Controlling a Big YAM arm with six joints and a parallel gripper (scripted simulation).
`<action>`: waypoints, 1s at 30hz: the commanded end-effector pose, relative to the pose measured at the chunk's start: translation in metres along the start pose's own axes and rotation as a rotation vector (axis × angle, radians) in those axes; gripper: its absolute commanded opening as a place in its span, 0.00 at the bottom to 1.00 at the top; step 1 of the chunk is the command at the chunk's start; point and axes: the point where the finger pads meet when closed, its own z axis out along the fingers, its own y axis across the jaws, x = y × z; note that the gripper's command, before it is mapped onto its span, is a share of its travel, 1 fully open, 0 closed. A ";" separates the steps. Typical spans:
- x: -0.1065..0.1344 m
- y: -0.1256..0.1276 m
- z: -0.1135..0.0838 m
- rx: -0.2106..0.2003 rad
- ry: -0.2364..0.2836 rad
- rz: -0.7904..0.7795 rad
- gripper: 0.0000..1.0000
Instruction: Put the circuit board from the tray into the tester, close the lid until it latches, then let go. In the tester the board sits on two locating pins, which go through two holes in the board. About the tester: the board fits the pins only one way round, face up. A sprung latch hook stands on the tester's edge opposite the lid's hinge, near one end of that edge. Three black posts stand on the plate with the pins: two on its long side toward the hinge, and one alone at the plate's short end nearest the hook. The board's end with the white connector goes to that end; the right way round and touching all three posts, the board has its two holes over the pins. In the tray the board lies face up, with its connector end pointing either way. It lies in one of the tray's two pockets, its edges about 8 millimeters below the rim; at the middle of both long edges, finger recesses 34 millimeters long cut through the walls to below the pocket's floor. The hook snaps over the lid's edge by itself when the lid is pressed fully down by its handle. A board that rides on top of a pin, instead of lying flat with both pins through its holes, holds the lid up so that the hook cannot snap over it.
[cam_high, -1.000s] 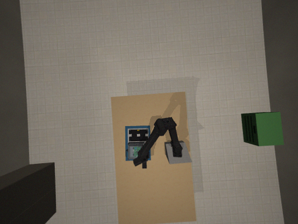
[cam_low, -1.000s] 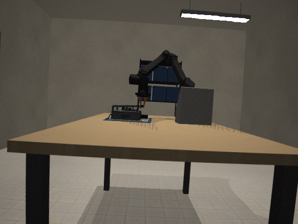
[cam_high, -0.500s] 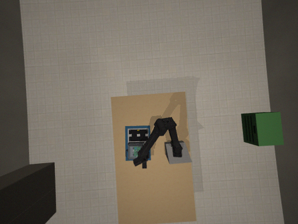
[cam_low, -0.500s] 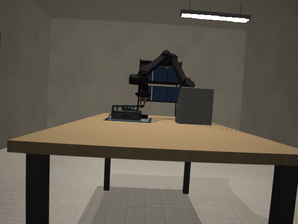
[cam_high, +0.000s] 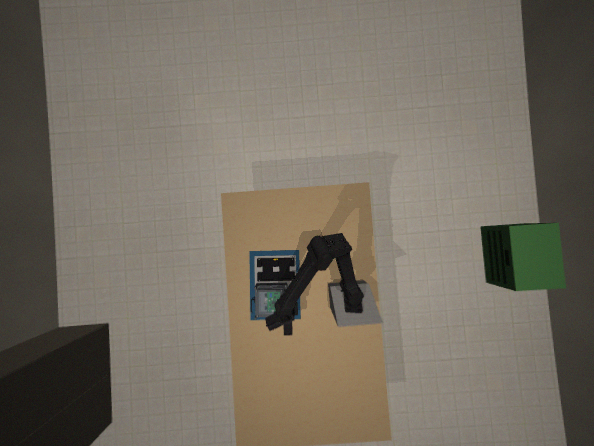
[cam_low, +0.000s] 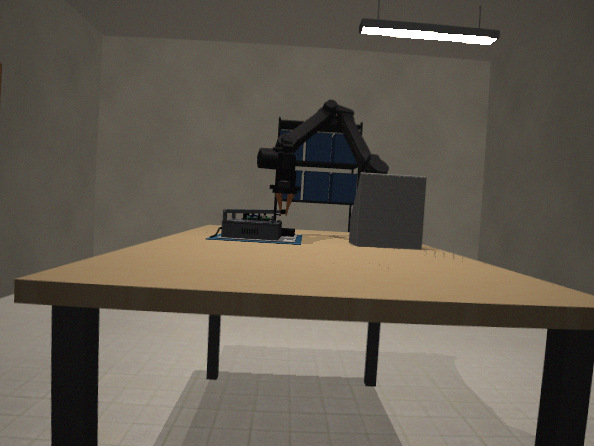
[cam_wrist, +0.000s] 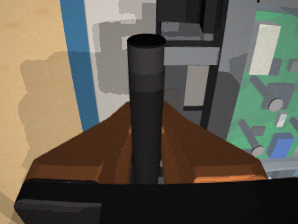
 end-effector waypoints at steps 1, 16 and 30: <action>0.000 -0.005 0.013 -0.015 -0.008 0.014 0.00; 0.001 -0.008 0.012 -0.012 -0.009 0.018 0.00; 0.001 -0.008 0.012 -0.011 -0.009 0.018 0.00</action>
